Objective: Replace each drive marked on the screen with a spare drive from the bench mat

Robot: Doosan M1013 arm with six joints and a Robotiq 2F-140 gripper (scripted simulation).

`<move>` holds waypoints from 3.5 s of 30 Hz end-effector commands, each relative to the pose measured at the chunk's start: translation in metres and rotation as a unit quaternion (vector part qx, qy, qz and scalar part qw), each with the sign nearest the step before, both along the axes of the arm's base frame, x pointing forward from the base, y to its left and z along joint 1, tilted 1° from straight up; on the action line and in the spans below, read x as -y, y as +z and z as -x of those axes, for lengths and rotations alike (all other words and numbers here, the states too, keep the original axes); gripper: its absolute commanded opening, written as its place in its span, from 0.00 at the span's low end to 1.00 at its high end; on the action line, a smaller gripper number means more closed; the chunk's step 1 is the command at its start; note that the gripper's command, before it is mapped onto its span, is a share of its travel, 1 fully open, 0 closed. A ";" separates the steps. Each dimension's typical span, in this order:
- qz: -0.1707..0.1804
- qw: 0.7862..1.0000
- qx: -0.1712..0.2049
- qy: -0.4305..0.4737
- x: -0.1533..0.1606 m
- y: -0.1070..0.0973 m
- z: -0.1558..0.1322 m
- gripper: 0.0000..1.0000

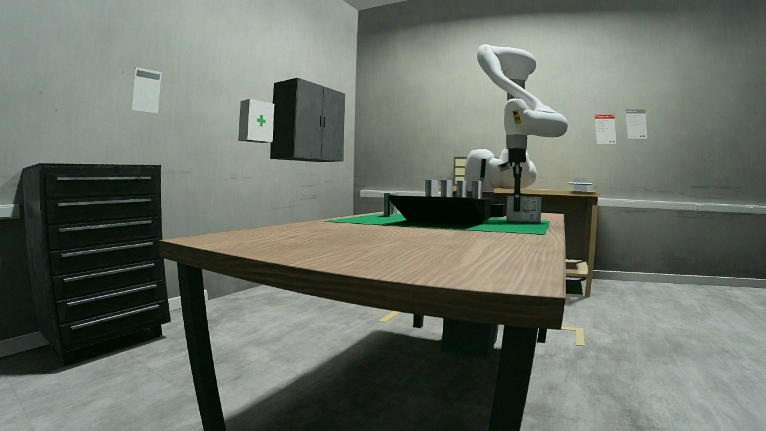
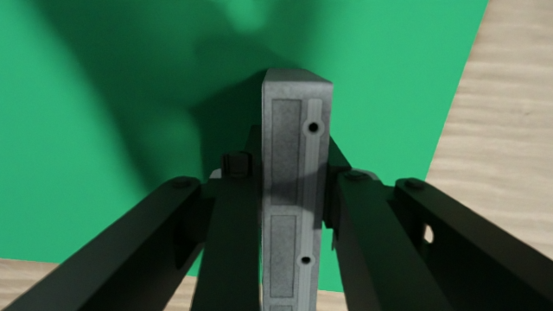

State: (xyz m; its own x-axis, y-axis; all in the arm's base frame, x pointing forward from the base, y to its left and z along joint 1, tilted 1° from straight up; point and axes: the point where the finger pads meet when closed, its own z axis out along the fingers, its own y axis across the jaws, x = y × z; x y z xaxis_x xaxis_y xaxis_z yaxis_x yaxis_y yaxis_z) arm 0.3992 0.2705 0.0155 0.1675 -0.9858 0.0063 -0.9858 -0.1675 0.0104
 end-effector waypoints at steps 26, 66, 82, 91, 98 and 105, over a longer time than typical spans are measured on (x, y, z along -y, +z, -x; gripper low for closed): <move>0.000 1.000 0.000 0.000 0.000 0.003 0.000 0.24; 0.000 1.000 0.000 0.000 0.000 0.009 0.000 0.10; 0.000 1.000 0.000 0.000 -0.001 0.026 -0.001 0.10; 0.000 1.000 0.000 0.000 -0.001 0.045 -0.001 0.10; 0.000 1.000 0.000 0.000 -0.001 0.058 -0.001 0.10; 0.000 1.000 0.000 0.000 -0.001 0.079 -0.001 0.10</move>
